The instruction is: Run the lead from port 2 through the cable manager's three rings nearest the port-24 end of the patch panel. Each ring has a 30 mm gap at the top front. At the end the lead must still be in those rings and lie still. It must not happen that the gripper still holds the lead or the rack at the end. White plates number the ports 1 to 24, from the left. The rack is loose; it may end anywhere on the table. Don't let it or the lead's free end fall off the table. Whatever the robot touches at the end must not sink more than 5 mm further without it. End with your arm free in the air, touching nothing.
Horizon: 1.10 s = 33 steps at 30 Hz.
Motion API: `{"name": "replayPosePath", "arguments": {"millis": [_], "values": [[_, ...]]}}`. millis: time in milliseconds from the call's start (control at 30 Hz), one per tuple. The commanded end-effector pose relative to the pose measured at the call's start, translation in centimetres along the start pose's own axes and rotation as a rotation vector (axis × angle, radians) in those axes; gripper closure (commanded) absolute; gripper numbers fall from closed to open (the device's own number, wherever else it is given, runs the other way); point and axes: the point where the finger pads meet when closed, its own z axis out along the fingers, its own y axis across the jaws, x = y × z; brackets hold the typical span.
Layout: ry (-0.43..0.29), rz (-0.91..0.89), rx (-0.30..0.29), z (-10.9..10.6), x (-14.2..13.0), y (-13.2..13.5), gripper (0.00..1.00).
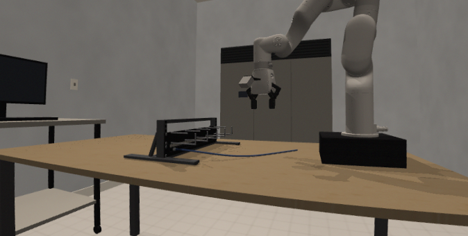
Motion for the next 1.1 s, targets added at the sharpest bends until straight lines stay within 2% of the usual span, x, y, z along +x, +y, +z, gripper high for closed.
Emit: {"name": "replayPosePath", "arguments": {"millis": [0, 1067], "values": [[0.003, -0.033, -0.004, 0.3, -0.1, 0.0, 0.0], [0.003, -0.127, -0.004, 1.4, -0.7, -0.4, 0.0]]}}
